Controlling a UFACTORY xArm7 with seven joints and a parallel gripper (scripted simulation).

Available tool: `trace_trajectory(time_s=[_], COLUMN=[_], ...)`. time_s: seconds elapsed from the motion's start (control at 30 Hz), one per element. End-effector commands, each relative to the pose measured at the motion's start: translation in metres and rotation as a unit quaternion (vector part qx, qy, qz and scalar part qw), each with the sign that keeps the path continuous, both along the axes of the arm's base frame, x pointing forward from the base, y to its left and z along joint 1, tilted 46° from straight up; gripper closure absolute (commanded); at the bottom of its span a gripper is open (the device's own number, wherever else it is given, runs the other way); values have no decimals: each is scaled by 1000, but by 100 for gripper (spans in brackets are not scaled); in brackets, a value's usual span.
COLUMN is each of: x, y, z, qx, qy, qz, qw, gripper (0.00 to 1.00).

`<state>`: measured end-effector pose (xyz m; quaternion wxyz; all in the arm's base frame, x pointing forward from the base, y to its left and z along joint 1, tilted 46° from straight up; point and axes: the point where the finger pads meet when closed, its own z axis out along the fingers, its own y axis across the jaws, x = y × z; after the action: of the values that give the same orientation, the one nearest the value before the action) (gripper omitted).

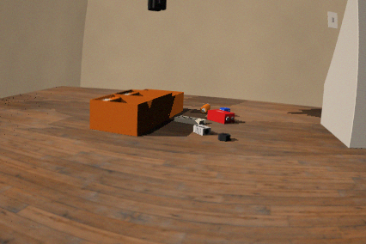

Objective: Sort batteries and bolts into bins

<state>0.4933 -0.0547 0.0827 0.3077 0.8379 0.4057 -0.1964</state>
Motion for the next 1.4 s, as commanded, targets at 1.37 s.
trace_trajectory(time_s=[1.37], x=[-113], y=[42], z=[-55], qx=[-44], qy=[-361], qz=[-324], qw=[874], gripper=[93])
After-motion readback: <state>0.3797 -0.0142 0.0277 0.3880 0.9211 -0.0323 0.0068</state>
